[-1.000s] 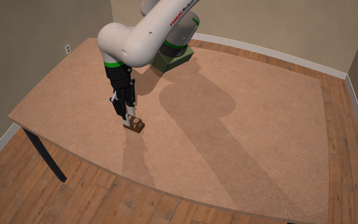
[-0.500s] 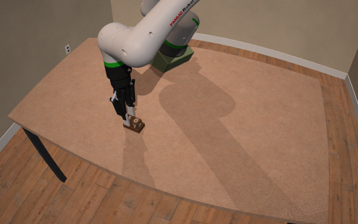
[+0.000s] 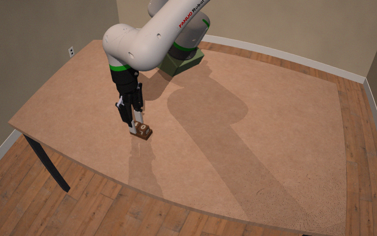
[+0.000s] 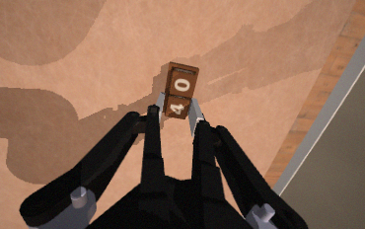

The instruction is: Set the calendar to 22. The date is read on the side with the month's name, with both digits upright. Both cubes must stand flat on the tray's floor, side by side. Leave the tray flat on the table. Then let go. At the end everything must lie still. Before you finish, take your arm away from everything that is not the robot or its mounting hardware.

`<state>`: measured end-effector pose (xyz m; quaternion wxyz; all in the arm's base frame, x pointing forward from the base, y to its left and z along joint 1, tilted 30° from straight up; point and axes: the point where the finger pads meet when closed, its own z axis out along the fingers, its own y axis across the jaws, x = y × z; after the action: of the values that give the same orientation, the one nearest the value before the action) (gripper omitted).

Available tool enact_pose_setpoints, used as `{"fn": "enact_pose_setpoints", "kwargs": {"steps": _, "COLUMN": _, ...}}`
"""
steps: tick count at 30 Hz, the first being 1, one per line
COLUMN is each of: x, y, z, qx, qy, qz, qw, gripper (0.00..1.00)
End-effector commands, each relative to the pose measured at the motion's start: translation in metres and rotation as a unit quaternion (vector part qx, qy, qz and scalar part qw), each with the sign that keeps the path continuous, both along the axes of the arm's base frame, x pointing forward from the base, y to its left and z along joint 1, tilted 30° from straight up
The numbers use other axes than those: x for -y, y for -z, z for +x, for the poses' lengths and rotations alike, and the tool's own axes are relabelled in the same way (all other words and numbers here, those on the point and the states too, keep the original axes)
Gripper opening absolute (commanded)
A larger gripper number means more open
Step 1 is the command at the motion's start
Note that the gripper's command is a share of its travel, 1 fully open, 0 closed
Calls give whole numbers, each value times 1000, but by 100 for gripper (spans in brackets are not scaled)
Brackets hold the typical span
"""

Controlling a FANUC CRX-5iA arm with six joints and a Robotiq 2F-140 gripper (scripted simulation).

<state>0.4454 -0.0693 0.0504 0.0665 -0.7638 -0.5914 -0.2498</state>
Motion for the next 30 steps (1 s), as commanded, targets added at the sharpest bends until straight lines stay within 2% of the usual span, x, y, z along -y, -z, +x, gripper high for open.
{"fn": "enact_pose_setpoints", "kwargs": {"steps": 1, "x": 0, "y": 0, "z": 0, "qx": 0, "qy": 0, "qz": 0, "qw": 1000, "gripper": 29}}
{"fn": "enact_pose_setpoints", "kwargs": {"steps": 16, "x": 2, "y": -3, "z": -1, "qx": 0, "qy": 0, "qz": 0, "qw": 1000, "gripper": 29}}
{"fn": "enact_pose_setpoints", "kwargs": {"steps": 30, "x": 23, "y": -49, "z": -17, "qx": 0, "qy": 0, "qz": 0, "qw": 1000, "gripper": 29}}
